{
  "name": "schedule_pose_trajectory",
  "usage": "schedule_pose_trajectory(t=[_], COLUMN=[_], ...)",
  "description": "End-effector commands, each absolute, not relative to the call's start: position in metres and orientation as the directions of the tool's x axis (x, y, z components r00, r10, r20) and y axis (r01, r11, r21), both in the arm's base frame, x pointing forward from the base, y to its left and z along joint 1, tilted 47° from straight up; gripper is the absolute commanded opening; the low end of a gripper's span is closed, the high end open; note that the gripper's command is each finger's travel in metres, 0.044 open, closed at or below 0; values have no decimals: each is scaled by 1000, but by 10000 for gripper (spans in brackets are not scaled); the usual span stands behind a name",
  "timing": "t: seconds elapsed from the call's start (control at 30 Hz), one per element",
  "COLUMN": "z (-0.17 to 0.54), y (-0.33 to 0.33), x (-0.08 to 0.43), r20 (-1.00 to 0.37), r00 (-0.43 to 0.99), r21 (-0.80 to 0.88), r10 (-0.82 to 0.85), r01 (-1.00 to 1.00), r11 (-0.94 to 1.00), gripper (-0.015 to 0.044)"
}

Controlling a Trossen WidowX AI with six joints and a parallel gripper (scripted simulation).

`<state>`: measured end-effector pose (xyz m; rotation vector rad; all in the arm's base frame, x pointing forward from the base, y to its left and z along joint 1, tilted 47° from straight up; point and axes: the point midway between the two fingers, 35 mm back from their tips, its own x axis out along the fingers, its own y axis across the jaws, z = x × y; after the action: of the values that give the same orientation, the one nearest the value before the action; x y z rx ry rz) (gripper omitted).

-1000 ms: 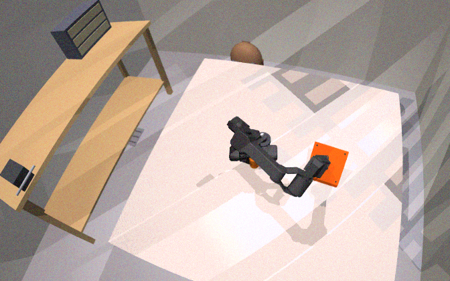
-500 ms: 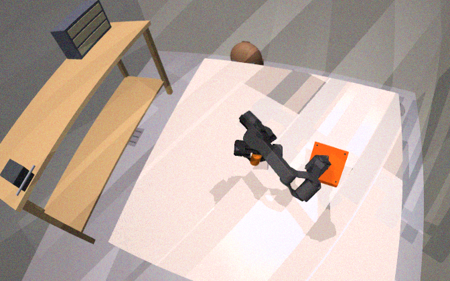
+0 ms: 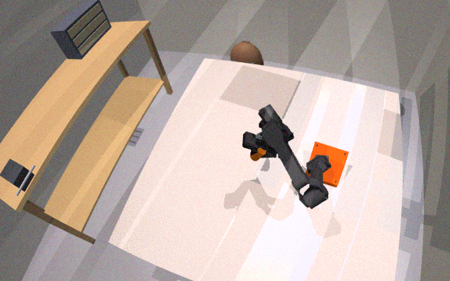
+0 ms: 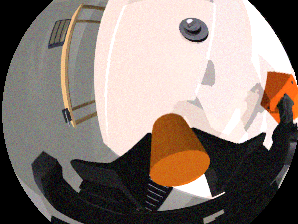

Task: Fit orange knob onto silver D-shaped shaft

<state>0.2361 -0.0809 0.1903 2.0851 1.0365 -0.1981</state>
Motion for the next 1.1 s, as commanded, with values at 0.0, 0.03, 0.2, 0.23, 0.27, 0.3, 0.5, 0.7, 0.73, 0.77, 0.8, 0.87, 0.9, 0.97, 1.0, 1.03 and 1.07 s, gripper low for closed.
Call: schedule_pose_trajectory(t=[0.0, 0.03, 0.2, 0.23, 0.27, 0.3, 0.5, 0.7, 0.73, 0.77, 0.8, 0.87, 0.9, 0.97, 1.0, 1.03, 1.07], z=[196, 197, 203, 204, 205, 206, 212, 209, 209, 209, 209, 209, 209, 209, 209, 209, 209], y=[-89, -90, -98, -100, -101, -103, -111, -109, -109, -109, -109, -109, -109, -109, -109, -109, -109], x=[230, 229, 223, 222, 221, 219, 212, 214, 214, 214, 214, 214, 214, 214, 214, 214, 214], r20=[-385, -371, -302, -288, -273, -259, -175, -201, -201, -201, -201, -201, -201, -201, -201, -201, -201], r00=[728, 742, 806, 817, 829, 839, 894, 880, 880, 880, 880, 880, 880, 880, 880, 880, 880], r21=[630, 638, 673, 679, 685, 691, 717, 711, 711, 711, 711, 711, 711, 711, 711, 711, 711], r10=[567, 558, 509, 499, 489, 478, 413, 430, 430, 430, 430, 430, 430, 430, 430, 430, 430], r01=[656, 641, 558, 541, 524, 507, 403, 433, 433, 433, 433, 433, 433, 433, 433, 433, 433], r11=[-415, -427, -485, -495, -506, -516, -569, -554, -554, -554, -554, -554, -554, -554, -554, -554, -554], gripper=[0, 0, 0, 0, 0, 0, 0, 0, 0, 0, 0, 0, 0, 0, 0, 0, 0])
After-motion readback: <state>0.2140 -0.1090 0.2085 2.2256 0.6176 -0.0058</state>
